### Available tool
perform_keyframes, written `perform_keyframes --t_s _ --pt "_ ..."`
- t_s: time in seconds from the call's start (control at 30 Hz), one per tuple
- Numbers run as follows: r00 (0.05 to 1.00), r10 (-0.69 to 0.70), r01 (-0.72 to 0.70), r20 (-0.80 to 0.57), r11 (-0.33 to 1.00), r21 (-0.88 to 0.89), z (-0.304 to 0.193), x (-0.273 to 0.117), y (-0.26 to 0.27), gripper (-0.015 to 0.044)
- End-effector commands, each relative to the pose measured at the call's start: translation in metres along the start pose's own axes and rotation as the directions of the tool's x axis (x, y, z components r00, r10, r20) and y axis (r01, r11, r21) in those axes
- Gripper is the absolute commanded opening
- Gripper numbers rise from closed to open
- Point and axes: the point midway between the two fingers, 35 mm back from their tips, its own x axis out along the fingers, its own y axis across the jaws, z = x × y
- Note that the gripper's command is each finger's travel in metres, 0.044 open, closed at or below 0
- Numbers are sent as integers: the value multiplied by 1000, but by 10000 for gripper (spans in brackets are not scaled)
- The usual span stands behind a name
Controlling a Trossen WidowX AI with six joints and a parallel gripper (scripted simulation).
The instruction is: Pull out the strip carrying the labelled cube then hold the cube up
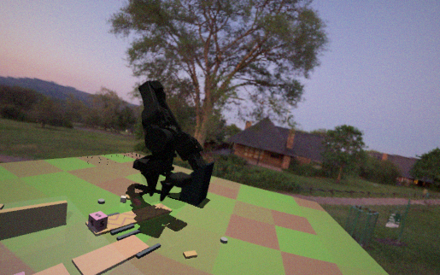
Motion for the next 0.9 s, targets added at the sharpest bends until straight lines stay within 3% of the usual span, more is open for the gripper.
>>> perform_keyframes --t_s 0.0,0.2,0.87 --pt "1000 -3 3 2 1000 -23 15 -2 -2 289" --pt "1000 -3 3 3 1000 -22 36 -4 -3 440" --pt "1000 -3 4 5 1000 -20 106 -13 -10 440"
